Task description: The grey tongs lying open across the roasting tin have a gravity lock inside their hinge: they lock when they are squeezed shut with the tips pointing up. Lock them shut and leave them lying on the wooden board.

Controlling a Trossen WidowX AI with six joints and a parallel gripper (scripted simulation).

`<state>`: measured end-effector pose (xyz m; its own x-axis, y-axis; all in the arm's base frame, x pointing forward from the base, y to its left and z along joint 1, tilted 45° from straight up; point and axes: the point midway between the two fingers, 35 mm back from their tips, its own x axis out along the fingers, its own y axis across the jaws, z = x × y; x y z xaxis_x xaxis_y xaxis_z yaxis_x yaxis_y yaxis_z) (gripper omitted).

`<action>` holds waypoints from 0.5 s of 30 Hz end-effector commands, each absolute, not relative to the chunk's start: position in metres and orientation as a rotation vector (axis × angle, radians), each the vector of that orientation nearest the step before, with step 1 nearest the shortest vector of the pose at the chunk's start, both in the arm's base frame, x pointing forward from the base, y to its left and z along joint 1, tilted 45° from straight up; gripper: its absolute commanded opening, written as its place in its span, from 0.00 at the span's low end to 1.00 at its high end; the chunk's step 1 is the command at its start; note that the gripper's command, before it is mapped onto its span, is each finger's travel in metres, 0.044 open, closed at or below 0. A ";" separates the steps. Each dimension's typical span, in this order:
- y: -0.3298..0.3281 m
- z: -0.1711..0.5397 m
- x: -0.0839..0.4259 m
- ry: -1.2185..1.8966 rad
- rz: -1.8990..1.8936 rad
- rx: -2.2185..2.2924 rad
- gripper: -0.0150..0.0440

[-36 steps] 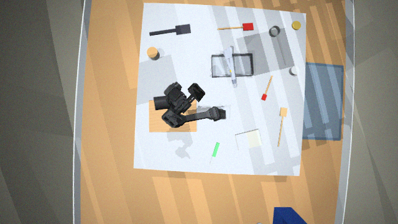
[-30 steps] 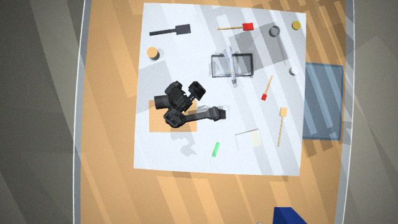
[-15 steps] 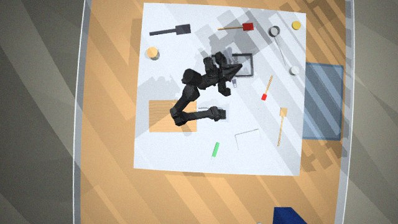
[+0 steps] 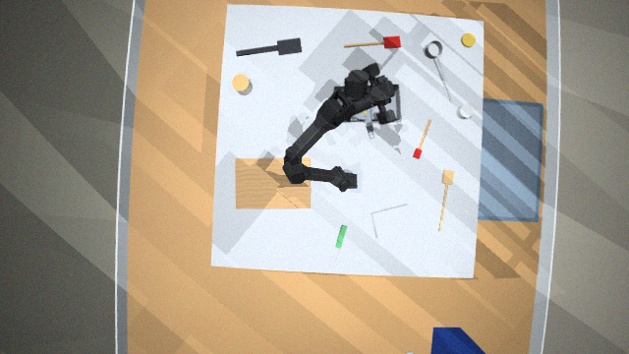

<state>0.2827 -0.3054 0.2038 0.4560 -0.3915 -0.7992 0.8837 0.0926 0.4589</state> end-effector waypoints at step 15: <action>-0.108 0.073 0.311 1.223 -2.092 2.516 0.00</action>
